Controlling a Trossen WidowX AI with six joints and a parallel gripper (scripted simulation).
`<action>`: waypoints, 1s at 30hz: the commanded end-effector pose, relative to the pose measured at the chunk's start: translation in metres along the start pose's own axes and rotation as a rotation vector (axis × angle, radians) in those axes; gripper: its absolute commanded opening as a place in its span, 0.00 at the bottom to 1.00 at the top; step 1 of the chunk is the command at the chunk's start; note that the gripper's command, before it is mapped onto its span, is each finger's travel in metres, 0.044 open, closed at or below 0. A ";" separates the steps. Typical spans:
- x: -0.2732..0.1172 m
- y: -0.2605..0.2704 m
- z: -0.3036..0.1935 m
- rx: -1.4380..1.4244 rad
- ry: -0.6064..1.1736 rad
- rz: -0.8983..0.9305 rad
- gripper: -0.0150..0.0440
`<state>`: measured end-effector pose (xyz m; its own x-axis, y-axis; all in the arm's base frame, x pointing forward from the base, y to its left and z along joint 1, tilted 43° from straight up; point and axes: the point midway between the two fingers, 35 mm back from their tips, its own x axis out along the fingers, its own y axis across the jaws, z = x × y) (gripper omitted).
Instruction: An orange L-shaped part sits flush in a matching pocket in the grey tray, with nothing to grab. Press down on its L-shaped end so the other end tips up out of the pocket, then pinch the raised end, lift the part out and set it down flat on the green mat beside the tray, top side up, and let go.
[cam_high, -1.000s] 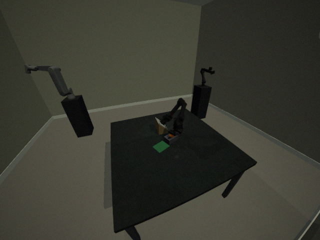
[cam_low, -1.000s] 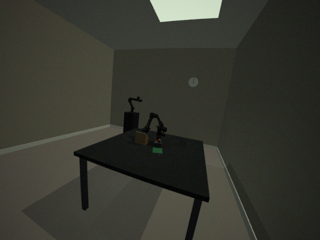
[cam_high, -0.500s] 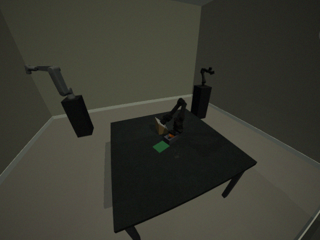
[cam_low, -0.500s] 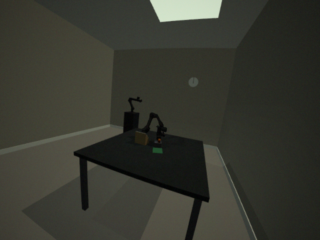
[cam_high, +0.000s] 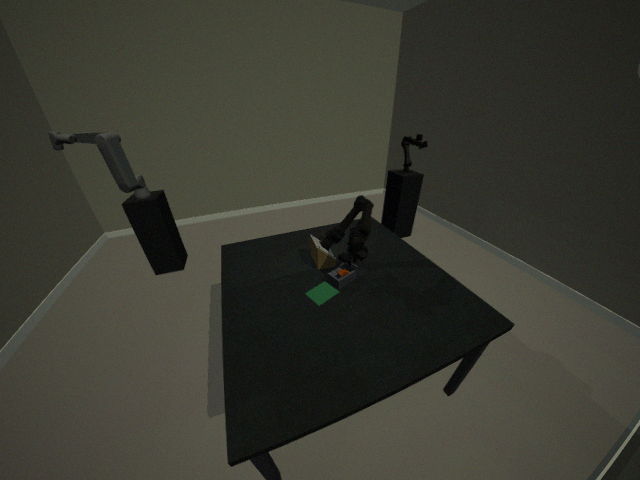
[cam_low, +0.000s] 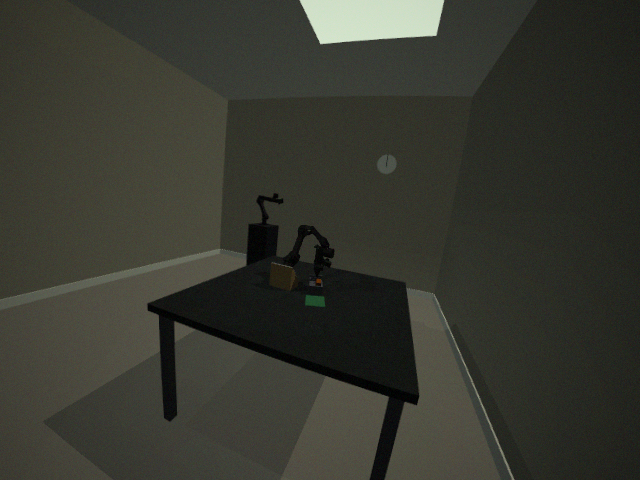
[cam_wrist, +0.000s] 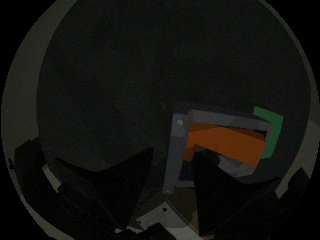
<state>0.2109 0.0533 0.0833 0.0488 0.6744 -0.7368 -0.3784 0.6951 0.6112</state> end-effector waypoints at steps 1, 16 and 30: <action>-0.044 -0.006 -0.001 0.002 0.000 -0.001 0.56; -0.060 -0.006 -0.001 0.000 -0.012 -0.002 0.56; -0.060 -0.006 -0.001 0.000 -0.012 -0.002 0.56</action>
<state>0.2086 0.0087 0.1232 0.0582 0.6768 -0.7339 -0.3800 0.6948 0.6106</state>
